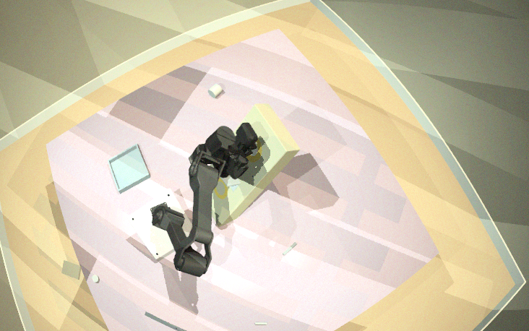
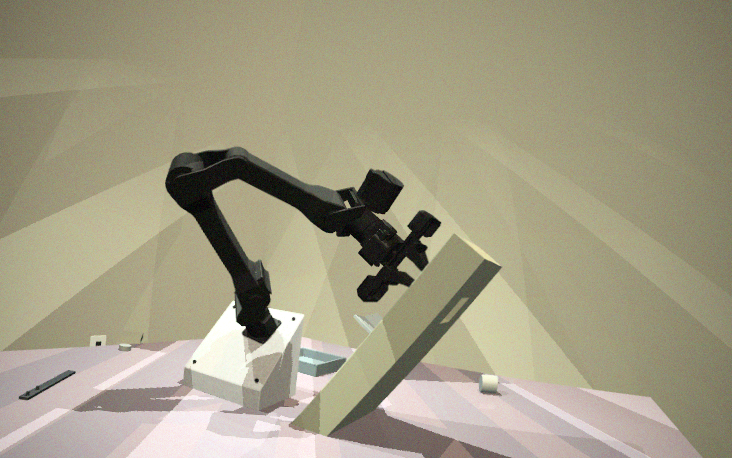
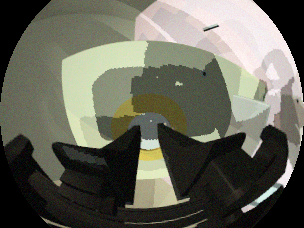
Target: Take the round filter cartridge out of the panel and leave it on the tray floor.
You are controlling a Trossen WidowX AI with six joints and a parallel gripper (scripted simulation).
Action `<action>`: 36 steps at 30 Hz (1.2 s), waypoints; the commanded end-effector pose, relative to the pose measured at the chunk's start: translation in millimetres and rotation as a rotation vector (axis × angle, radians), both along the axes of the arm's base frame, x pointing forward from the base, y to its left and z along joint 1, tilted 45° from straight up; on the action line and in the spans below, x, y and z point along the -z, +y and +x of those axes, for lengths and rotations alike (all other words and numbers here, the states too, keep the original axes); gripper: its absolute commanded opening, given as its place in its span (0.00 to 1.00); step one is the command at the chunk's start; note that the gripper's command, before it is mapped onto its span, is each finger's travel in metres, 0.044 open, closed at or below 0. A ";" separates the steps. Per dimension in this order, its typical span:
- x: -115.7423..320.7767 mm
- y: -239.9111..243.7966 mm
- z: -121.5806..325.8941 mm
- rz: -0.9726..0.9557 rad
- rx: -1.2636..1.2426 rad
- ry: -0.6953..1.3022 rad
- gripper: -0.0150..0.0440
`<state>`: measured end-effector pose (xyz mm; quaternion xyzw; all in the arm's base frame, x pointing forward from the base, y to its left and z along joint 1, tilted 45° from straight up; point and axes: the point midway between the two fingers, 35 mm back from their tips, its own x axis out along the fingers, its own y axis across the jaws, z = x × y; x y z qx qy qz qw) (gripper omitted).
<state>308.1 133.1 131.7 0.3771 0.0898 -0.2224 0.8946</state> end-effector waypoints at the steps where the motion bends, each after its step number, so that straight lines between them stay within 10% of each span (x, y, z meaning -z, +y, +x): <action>1: 0.7 7.1 -7.6 0.030 -0.006 0.014 0.25; 36: -1.2 4.4 -74.5 -0.038 -0.032 0.028 0.25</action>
